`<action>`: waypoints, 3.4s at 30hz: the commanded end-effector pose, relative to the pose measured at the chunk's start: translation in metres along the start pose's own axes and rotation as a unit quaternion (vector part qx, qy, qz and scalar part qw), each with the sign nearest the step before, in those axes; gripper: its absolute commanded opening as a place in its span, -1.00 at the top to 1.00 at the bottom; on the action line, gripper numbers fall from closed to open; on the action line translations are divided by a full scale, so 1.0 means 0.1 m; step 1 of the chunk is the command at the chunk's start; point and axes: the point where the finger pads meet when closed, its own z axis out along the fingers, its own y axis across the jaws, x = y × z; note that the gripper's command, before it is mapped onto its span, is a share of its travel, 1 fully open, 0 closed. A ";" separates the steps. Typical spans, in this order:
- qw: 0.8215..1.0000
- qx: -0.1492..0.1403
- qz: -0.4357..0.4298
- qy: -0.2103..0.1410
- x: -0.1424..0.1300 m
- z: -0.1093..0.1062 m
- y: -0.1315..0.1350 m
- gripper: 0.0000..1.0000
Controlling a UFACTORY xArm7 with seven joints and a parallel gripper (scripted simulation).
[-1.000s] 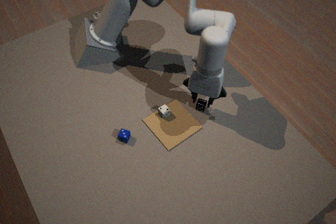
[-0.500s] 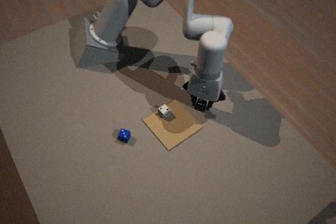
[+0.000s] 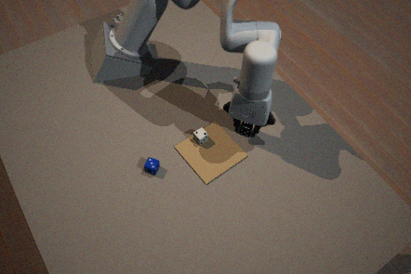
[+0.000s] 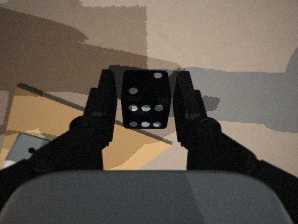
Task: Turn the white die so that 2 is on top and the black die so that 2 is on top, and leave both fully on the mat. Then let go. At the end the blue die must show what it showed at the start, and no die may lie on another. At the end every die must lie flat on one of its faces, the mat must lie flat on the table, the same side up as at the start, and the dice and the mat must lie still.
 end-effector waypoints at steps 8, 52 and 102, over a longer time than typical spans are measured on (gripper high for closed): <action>1.000 0.001 0.001 0.001 -0.01 0.00 0.01 0.05; 1.000 0.001 0.001 0.001 -0.01 0.00 0.01 0.47; 0.999 0.001 0.042 0.001 0.00 -1.00 0.03 0.47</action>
